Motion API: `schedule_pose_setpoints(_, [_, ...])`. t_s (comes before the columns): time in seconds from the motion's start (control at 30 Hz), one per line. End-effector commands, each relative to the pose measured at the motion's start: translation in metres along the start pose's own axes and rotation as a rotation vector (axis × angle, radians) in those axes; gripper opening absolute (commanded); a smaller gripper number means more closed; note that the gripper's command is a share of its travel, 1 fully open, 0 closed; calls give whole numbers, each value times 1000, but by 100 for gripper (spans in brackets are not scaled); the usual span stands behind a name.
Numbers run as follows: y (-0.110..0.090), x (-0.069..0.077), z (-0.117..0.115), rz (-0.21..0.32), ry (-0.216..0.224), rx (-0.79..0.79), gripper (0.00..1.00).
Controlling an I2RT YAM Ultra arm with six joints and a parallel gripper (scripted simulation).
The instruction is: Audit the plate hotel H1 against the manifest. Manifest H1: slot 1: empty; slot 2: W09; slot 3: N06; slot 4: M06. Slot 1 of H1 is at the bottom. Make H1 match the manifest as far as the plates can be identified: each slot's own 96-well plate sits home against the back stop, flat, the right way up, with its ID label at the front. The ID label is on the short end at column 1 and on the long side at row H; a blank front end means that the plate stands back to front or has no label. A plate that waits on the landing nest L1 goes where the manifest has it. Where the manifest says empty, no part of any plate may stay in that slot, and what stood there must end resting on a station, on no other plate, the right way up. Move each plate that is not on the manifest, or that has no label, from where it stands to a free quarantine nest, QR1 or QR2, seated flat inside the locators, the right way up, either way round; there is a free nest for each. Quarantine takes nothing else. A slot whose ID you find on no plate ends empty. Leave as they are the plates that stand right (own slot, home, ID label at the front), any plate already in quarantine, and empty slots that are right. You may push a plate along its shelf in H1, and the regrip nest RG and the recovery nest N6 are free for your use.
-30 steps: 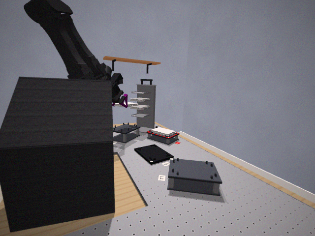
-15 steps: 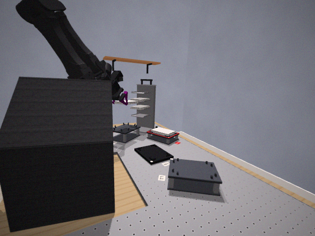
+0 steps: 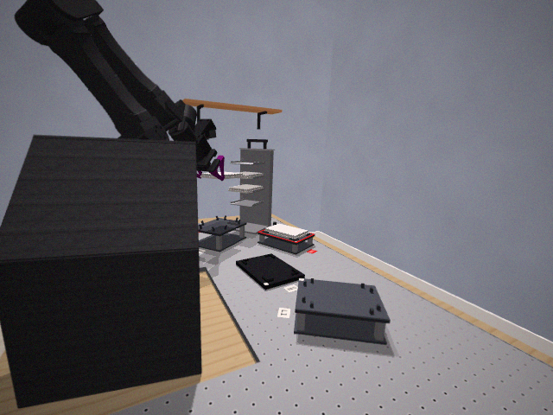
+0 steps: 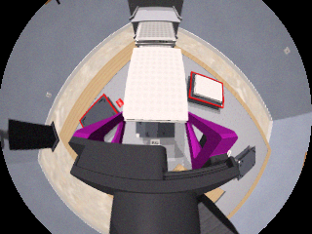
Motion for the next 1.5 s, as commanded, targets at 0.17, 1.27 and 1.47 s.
schedule_pose_setpoints(0.17, [21, 12, 8, -39, 10, 16, 85])
schedule_pose_setpoints(1.27, [41, 35, 10, -37, 9, 21, 85])
schedule_pose_setpoints(1.47, [45, 40, 11, -37, 8, 22, 85])
Point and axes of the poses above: the point where the finger pads meet when closed, its own x axis back along the fingers, its own z axis across the jaws, y = z × x, the point moved 5 cm from there along x, back along the fingers, and after that the axes turned 6 degrees about -x, right-handed, at the moved point
